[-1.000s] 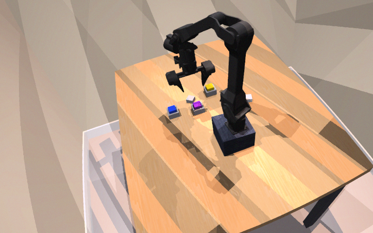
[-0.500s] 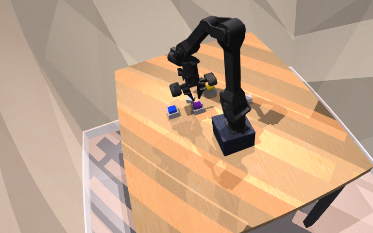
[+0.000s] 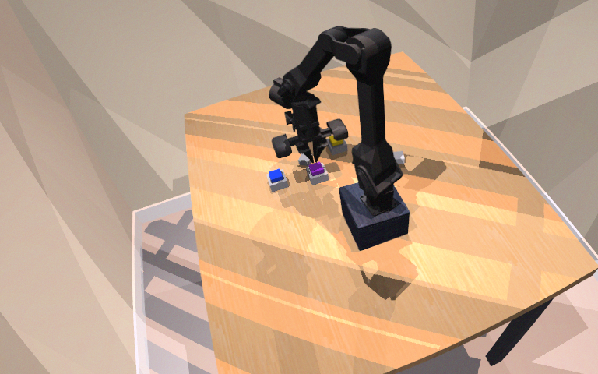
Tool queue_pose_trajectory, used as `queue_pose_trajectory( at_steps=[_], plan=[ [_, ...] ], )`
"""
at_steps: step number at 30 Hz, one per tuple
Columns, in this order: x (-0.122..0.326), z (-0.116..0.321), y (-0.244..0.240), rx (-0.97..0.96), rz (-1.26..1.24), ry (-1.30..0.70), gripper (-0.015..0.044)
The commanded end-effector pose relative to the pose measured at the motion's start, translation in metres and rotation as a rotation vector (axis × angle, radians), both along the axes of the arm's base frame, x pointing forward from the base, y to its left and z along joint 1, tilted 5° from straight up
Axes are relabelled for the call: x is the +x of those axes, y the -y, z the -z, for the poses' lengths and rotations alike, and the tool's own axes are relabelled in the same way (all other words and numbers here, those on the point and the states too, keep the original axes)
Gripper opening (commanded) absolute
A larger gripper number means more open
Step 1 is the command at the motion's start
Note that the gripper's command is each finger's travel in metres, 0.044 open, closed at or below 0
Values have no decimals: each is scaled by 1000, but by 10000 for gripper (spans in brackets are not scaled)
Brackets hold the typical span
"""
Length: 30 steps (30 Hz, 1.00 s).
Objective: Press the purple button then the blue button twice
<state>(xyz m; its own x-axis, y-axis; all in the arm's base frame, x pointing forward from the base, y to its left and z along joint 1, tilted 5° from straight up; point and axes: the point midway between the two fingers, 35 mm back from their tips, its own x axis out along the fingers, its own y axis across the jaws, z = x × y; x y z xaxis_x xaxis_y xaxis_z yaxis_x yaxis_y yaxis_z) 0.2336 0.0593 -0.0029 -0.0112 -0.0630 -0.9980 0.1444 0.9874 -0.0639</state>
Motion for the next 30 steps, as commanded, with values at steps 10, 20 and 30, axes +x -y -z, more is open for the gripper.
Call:
queue_pose_trajectory(
  at_steps=[10, 20, 30],
  plan=[
    [-2, 22, 3, -8, -3, -3, 20],
    [-2, 27, 4, -8, -3, -3, 20],
    [-2, 27, 4, -8, -3, -3, 20]
  ],
)
